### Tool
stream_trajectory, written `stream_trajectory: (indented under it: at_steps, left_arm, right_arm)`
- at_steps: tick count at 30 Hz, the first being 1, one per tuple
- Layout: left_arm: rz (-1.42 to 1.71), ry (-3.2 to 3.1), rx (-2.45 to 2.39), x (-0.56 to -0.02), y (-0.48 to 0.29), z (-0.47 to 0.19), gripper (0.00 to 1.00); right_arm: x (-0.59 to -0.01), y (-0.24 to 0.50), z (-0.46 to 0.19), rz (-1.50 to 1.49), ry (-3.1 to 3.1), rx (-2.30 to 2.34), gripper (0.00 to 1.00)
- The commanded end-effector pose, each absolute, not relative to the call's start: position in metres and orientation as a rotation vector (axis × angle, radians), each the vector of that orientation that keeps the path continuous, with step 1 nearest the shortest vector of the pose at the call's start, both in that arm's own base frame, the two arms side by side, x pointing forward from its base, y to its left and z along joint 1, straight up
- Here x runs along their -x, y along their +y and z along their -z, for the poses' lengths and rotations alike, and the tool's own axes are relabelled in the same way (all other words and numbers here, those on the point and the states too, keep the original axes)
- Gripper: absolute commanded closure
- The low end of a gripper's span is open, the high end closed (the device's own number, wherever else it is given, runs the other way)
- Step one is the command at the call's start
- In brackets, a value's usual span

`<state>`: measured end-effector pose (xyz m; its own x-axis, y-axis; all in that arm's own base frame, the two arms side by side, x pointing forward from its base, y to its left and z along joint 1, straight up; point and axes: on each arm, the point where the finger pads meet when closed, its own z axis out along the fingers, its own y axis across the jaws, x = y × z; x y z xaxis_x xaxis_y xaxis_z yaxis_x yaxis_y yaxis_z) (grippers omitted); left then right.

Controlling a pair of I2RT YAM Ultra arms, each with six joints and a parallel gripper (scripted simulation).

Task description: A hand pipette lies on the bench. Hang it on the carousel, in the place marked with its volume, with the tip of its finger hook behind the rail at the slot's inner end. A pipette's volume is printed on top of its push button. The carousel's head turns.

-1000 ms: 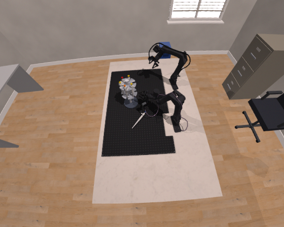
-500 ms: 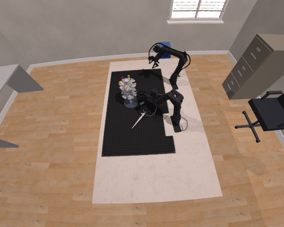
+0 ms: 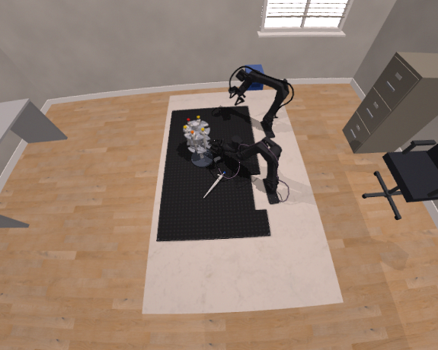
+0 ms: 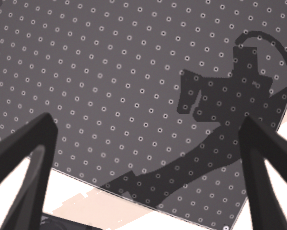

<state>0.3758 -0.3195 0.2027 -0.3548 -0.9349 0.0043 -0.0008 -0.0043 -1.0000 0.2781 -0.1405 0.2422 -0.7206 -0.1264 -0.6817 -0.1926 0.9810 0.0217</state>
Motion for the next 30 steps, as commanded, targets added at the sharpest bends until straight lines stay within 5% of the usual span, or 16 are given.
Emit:
stream_trajectory:
  at_steps: [1, 2, 30]
  left_arm:
    - [1.488, 1.462, 1.01, -0.376, -0.321, -0.21, 0.51]
    - [1.507, 1.45, 0.997, -0.377, -0.324, -0.222, 1.0]
    - [1.556, 1.542, 0.935, -0.377, -0.311, -0.209, 1.0]
  right_arm:
    - [-0.282, -0.144, -0.253, -0.088, 2.339, 0.238, 0.0]
    - [-0.282, -0.144, -0.253, -0.088, 2.339, 0.238, 0.0]
    - [-0.282, -0.144, -0.253, -0.088, 2.339, 0.238, 0.0]
